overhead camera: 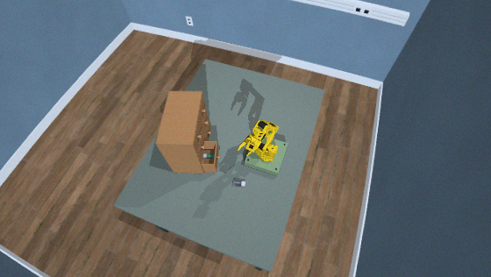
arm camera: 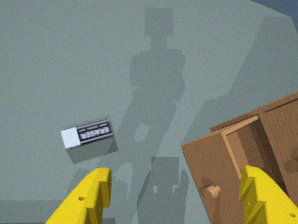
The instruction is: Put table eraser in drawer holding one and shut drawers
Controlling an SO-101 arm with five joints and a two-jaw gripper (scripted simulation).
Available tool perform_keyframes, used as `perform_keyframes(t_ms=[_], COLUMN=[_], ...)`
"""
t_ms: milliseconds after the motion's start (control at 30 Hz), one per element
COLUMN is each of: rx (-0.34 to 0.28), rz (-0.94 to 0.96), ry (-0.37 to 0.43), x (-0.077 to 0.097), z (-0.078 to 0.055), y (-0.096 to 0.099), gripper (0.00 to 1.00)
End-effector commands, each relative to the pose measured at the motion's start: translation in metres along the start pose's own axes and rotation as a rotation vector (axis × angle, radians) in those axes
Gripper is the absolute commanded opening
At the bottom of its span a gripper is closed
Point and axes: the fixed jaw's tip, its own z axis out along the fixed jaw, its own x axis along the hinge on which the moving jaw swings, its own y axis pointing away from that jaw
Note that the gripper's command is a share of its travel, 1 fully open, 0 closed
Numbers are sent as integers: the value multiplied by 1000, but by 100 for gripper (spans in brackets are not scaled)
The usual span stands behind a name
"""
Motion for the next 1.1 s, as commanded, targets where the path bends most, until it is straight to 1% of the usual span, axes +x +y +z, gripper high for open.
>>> perform_keyframes(t_ms=[0, 233, 500, 567, 800, 1067], rx=[-18, -77, -170, -170, -270, -406], rz=[-68, -282, -524, -524, -732, -965], ry=[20, 110, 197, 197, 258, 305], x=[-2, 0, 7, 7, 16, 30], z=[6, 27, 52, 52, 73, 96], y=[0, 0, 2, 2, 4, 9], gripper=[27, 27, 27, 27, 27, 27])
